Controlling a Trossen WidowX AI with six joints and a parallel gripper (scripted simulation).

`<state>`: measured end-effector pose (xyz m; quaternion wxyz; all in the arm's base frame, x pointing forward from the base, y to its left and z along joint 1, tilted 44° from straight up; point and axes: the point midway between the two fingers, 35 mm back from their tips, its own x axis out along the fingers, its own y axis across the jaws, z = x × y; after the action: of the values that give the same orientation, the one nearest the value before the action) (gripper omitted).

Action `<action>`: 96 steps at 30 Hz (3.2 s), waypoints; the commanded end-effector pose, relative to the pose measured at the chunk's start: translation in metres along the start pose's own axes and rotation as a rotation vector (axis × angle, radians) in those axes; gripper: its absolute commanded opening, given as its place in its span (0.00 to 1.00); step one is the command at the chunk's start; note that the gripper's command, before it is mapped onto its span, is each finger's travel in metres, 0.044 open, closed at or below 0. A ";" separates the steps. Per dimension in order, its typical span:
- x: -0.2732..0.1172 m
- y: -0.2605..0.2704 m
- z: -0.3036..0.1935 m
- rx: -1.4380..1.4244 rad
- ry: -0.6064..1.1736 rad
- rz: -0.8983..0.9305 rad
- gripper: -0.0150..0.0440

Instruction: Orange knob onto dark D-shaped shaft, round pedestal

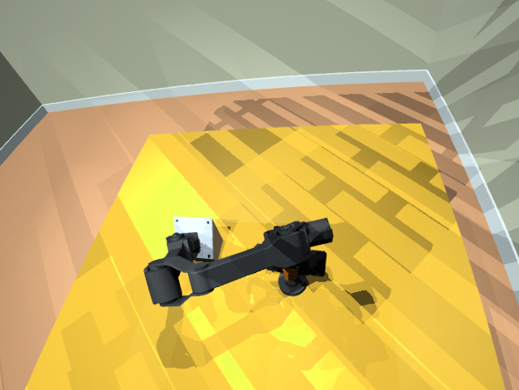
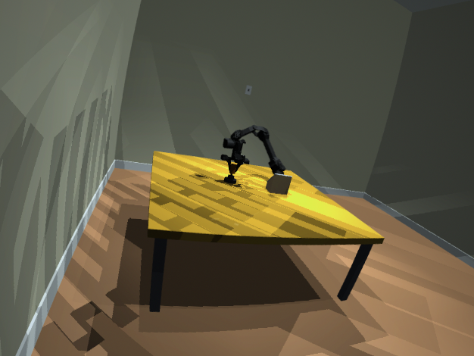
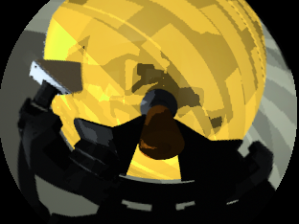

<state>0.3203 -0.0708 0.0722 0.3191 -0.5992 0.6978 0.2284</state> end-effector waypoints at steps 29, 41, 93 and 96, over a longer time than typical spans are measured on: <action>-0.001 -0.003 0.000 -0.047 -0.001 -0.005 0.25; 0.001 0.000 -0.002 -0.047 -0.001 -0.005 0.25; 0.018 -0.001 -0.001 -0.040 -0.005 -0.002 0.65; 0.018 -0.001 -0.001 -0.040 -0.005 -0.002 0.79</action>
<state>0.3200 -0.0840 0.0600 0.3088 -0.6057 0.6915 0.2442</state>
